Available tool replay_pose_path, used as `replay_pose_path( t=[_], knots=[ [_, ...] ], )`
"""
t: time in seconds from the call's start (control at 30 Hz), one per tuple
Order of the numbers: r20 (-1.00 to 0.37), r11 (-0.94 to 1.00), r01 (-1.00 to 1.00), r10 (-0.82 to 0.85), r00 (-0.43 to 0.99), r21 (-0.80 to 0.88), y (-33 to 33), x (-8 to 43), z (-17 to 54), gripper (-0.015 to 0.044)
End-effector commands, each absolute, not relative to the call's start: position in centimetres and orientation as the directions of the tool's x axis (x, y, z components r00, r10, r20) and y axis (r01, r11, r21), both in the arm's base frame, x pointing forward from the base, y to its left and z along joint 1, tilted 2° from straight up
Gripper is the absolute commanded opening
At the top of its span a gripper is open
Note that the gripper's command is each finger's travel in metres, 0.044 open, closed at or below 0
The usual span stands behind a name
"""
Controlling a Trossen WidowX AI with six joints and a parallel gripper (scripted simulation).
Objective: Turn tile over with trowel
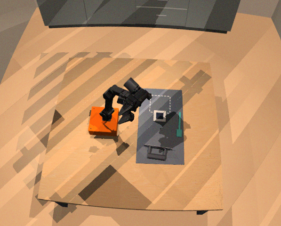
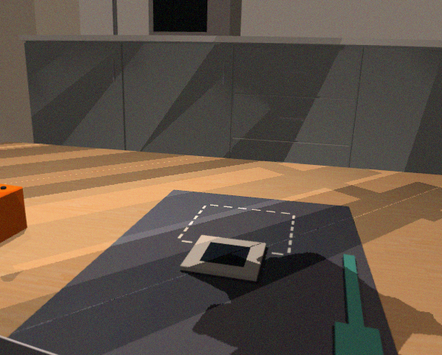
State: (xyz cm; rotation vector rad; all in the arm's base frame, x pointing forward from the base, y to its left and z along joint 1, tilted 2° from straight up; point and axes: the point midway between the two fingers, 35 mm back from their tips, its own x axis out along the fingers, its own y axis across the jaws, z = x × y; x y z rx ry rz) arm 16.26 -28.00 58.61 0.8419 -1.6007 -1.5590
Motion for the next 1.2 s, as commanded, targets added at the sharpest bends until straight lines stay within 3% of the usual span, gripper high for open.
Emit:
replay_pose_path(
  t=[0.0, 0.37, 0.73, 1.17],
  knots=[
    [0.062, 0.047, 0.042, -0.856, -0.514, 0.998, -28.0, 16.3, 58.6, 0.0374],
    [0.162, 0.016, 0.303, -0.870, -0.466, 0.953, -29.9, 18.6, 58.3, 0.0100],
    [0.250, -0.021, 0.610, -0.901, -0.355, 0.792, -32.6, 22.3, 56.9, 0.0100],
    [0.249, -0.034, 0.880, -0.953, -0.171, 0.474, -35.6, 27.4, 53.1, 0.0100]
  ],
)
